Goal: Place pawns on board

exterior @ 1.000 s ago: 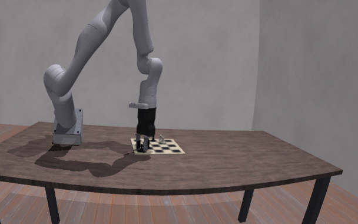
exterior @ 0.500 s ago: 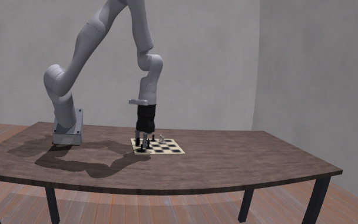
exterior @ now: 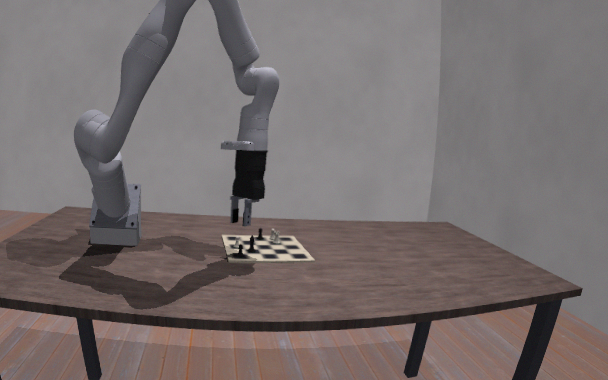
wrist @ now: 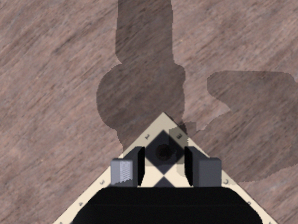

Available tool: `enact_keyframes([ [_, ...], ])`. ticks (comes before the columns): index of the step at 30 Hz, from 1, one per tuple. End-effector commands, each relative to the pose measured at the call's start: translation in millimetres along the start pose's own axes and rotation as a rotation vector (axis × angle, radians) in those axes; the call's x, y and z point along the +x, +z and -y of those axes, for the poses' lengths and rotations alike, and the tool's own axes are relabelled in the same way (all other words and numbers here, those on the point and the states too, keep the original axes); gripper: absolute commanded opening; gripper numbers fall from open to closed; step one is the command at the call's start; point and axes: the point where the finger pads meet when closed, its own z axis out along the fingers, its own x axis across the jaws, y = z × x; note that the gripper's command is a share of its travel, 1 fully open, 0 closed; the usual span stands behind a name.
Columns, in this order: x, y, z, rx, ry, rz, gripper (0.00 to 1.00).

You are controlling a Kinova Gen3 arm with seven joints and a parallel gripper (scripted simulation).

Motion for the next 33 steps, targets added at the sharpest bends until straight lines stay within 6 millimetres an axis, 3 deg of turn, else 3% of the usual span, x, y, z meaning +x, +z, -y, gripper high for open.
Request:
enact_keyframes([
  [1,-0.3,-9.7,-4.3,-0.016,-0.002,0.003,0.68],
  [6,-0.2,-12.9,-4.2,-0.016,-0.002,0.003,0.68],
  [7,-0.2,-12.9,-4.2,-0.016,-0.002,0.003,1.00],
  [33,-0.2,-15.7,-4.2,-0.016,-0.002,0.003,1.00],
])
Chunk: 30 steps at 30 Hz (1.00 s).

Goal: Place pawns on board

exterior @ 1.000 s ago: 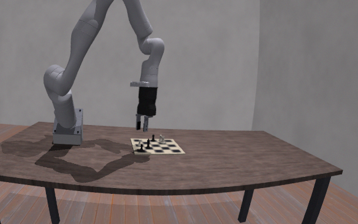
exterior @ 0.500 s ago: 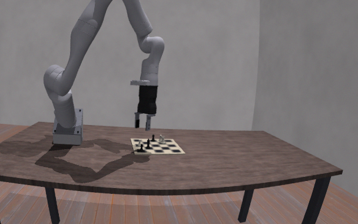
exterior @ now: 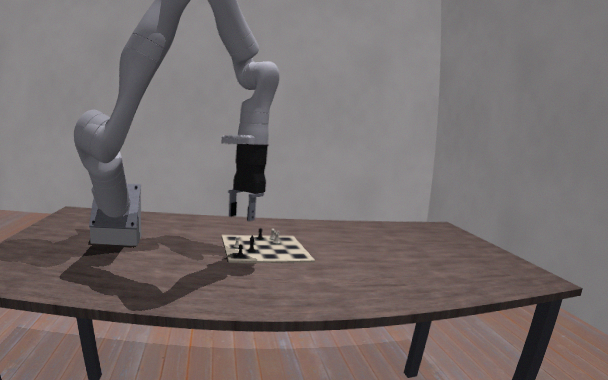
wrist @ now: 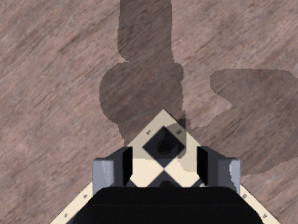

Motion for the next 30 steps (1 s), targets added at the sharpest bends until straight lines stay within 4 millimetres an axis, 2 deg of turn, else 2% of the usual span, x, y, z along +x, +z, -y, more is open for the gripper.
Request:
enact_keyframes([
  [1,-0.1,-3.2,-1.2,-0.004,-0.001,0.001,1.00],
  [6,-0.1,-19.2,-1.1,-0.004,-0.001,0.001,1.00],
  [15,0.0,-61.1,-1.0,-0.004,-0.001,0.001,1.00],
  [23,0.0,-76.4,-0.9,-0.004,-0.001,0.001,1.00],
  [30,0.0,-77.9,-0.9,-0.004,-0.001,0.001,1.00],
])
